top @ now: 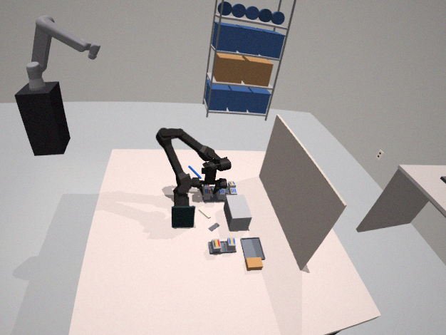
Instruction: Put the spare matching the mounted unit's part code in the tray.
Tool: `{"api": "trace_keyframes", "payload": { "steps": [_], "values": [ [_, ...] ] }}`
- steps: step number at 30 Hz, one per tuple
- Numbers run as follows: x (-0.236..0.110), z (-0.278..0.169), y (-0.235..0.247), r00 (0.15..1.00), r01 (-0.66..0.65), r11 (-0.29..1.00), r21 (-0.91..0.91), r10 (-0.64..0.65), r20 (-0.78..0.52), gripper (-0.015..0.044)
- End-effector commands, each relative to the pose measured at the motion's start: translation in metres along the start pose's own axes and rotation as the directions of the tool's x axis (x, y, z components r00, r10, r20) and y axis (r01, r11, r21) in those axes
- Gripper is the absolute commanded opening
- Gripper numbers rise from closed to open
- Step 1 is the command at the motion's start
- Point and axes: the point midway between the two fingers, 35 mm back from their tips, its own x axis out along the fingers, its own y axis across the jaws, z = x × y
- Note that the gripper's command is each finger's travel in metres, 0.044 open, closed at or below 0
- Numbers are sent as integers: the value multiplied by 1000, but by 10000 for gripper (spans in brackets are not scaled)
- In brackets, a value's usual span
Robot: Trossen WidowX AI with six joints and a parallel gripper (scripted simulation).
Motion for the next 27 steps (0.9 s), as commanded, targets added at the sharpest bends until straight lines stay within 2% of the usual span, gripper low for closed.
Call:
{"api": "trace_keyframes", "payload": {
  "steps": [1,14,20,26,27],
  "values": [
    [7,0,2,1000,-2,1000,4,2,1,300],
    [15,1,4,1000,-3,1000,5,3,9,300],
    [14,2,4,1000,-3,1000,2,3,12,142],
    [14,2,4,1000,-3,1000,2,3,12,103],
    [14,2,4,1000,-3,1000,2,3,12,76]
  ]
}}
